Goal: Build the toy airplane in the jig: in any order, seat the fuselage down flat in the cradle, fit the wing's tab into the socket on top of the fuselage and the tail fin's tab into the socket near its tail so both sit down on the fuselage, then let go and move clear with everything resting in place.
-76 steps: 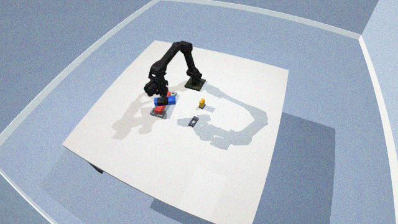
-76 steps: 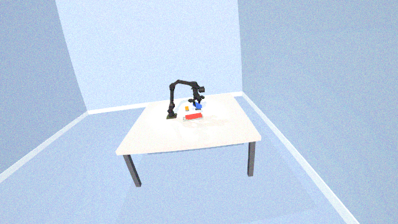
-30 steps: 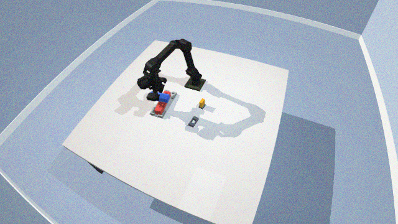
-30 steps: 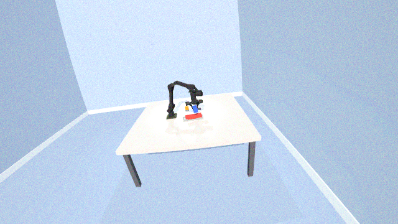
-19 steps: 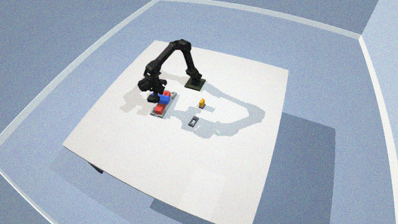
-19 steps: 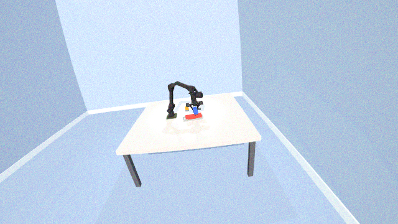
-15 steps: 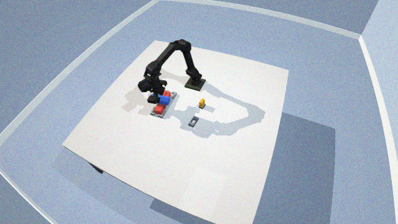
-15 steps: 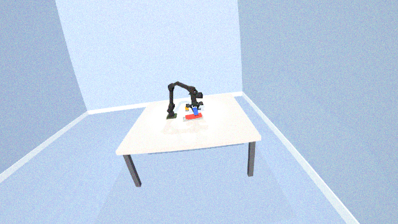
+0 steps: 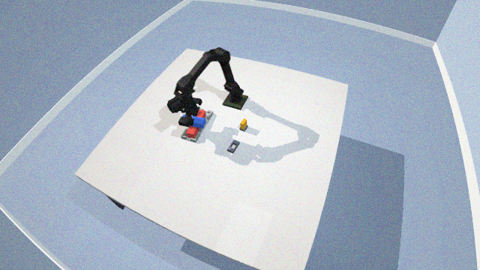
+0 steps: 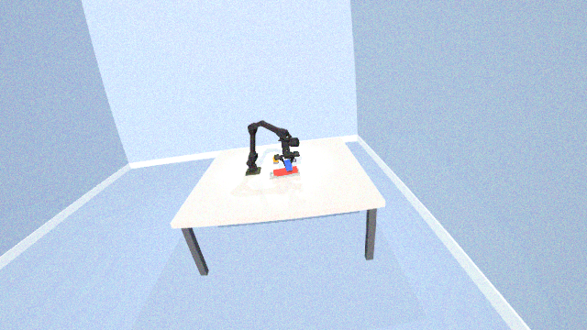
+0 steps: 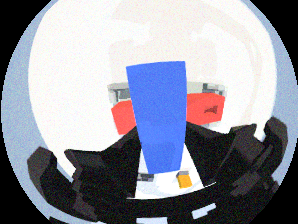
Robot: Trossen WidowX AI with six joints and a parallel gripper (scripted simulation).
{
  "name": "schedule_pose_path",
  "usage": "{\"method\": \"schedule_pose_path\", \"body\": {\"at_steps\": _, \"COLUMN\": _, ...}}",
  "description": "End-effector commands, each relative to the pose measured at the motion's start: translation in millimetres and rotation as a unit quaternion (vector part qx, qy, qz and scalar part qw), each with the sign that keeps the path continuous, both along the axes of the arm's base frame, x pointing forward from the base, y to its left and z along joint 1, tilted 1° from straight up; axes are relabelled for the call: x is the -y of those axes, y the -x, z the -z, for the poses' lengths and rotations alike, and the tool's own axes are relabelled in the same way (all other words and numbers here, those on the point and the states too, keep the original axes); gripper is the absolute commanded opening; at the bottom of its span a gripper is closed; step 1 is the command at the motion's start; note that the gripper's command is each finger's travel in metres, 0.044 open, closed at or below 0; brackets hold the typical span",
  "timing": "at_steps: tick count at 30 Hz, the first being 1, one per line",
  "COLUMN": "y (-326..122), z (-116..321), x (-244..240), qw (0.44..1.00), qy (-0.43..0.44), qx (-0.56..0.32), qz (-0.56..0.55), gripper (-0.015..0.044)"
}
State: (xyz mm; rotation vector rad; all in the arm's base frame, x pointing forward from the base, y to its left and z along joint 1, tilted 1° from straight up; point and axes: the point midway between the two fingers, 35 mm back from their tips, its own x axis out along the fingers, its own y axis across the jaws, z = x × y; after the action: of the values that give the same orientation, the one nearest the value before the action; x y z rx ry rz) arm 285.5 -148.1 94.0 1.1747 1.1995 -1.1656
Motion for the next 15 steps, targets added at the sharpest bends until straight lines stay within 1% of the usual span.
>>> {"method": "schedule_pose_path", "body": {"at_steps": 1, "y": -0.3, "z": -0.4, "x": 0.1, "qw": 1.000, "qy": 0.000, "qx": 0.000, "qz": 0.000, "gripper": 0.0110}}
{"method": "schedule_pose_path", "body": {"at_steps": 4, "y": -0.3, "z": -0.4, "x": 0.1, "qw": 1.000, "qy": 0.000, "qx": 0.000, "qz": 0.000, "gripper": 0.0031}}
{"method": "schedule_pose_path", "body": {"at_steps": 15, "y": -0.3, "z": -0.4, "x": 0.1, "qw": 1.000, "qy": 0.000, "qx": 0.000, "qz": 0.000, "gripper": 0.0320}}
